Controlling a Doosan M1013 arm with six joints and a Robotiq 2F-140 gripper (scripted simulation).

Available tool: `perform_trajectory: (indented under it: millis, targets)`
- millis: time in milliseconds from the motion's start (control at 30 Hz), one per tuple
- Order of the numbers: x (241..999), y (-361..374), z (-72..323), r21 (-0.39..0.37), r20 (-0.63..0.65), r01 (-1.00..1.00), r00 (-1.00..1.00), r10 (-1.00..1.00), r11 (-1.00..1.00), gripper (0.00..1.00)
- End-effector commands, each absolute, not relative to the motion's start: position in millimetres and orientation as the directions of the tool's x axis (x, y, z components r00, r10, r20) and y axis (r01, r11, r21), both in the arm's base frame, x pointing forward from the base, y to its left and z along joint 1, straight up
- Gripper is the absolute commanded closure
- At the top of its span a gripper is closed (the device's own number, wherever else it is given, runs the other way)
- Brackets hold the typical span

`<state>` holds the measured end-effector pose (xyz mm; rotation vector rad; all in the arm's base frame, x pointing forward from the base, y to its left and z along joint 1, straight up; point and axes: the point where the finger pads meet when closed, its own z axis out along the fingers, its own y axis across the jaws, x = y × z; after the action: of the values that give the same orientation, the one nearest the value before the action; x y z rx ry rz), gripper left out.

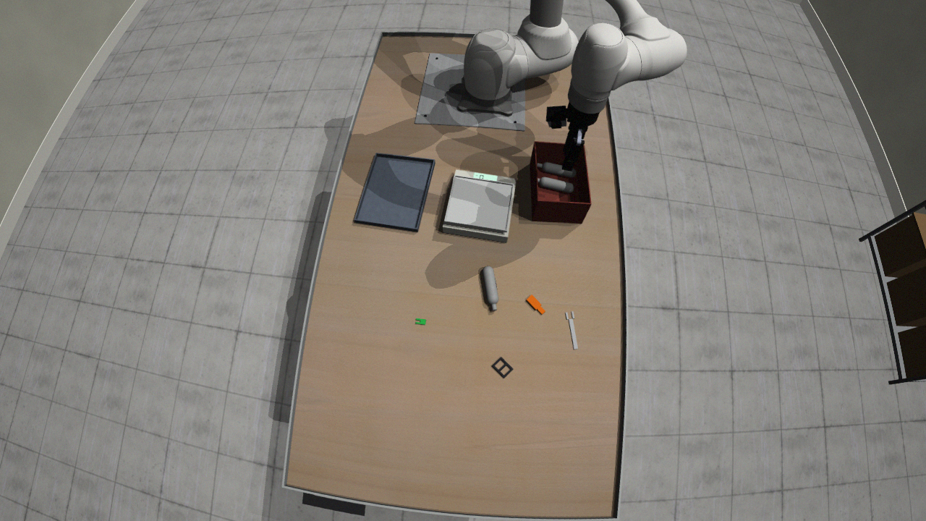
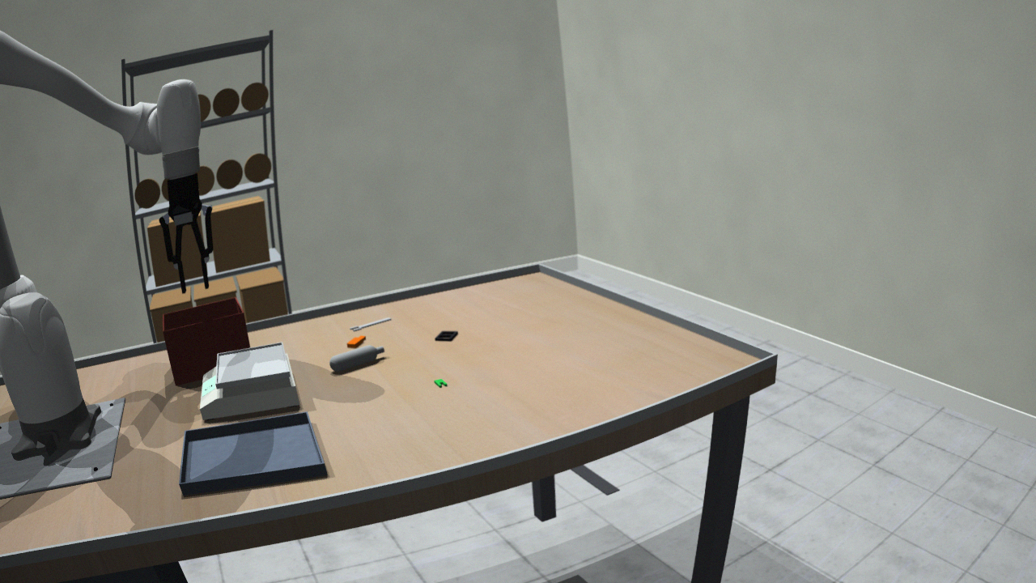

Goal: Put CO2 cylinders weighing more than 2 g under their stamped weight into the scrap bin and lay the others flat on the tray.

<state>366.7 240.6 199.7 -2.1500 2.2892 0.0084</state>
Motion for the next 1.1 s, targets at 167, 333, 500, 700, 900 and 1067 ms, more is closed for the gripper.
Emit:
perform_trajectory:
  millis: [167,333,500,700,900,1067]
  targets:
    - [373.5,239.9,203.4,0.003,-0.005,-0.996,-0.087,-0.996,0.087,0.59]
    - [461.5,214.5,210.8,0.004,-0.005,-0.902,-0.431,-0.902,0.431,0.59]
    - [522.4,178.4,210.4,0.006,-0.009,-0.749,-0.662,-0.749,0.662,0.59]
    - [594.0,127.1,206.5,0.009,-0.009,-0.476,-0.880,-0.476,0.880,0.59]
    - [670.9,80.0,198.3,0.005,0.000,-0.255,-0.967,-0.255,0.967,0.59]
    - [692.8,68.2,187.6,0.005,0.000,-0.255,-0.967,-0.255,0.967,0.59]
